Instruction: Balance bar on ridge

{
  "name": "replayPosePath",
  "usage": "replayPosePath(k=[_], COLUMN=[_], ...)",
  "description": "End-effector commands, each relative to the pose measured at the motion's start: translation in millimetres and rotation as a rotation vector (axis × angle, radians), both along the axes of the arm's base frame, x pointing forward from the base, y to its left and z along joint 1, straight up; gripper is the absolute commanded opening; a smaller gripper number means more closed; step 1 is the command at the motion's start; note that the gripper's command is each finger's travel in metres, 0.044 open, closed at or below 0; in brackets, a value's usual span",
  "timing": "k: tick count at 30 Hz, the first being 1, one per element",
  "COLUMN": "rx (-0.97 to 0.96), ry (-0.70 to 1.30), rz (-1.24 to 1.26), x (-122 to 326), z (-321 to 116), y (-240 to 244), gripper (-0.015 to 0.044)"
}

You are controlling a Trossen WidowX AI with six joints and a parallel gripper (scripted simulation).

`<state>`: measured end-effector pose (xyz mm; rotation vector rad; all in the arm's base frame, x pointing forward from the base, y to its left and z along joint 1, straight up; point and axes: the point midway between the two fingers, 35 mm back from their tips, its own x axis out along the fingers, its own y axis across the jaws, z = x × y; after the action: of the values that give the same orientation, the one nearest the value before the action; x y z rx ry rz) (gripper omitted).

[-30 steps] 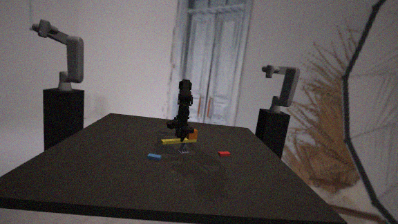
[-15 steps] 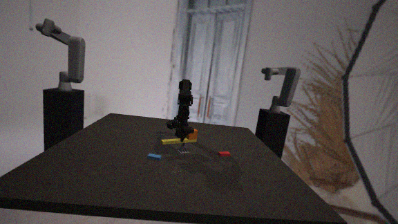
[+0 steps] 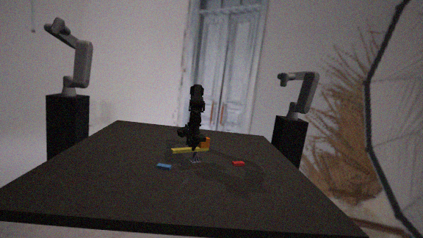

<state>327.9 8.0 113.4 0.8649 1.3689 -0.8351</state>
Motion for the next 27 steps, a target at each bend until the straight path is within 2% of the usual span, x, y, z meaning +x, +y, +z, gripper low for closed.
replayPosePath(k=[1,4,5,27], rx=[0.000,0.000,0.000,0.000], ry=[0.000,0.000,0.000,0.000], rz=[0.000,0.000,0.000,0.000], x=[-0.1,-0.1,-0.1,-0.1], z=[-0.1,-0.1,-0.1,-0.1], y=[0.0,0.0,0.0,0.0], gripper=[0.0079,0.0158,0.0167,0.0169])
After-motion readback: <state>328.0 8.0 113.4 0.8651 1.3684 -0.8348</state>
